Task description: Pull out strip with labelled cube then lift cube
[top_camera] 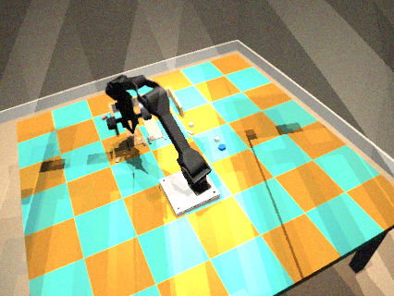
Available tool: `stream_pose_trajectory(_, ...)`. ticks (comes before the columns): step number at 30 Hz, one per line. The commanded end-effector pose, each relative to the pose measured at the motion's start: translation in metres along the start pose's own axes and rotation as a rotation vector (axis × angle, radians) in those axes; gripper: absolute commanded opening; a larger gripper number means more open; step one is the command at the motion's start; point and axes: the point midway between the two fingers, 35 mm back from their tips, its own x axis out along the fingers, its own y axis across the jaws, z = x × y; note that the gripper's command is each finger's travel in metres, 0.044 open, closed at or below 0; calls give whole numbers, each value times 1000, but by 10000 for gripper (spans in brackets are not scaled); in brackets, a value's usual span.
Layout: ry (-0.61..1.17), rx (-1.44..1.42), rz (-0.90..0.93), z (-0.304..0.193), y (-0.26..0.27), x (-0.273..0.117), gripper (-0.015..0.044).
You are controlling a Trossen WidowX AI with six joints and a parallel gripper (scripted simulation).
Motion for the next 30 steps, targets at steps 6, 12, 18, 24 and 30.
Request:
stream_pose_trajectory(6,1,5,-6,-2,-1,16,0)
stream_pose_trajectory(12,2,5,-6,-3,0,25,0)
stream_pose_trajectory(18,2,5,-6,-4,0,35,0)
stream_pose_trajectory(24,2,5,-6,-5,0,39,0)
stream_pose_trajectory(30,2,5,-6,-5,0,39,0)
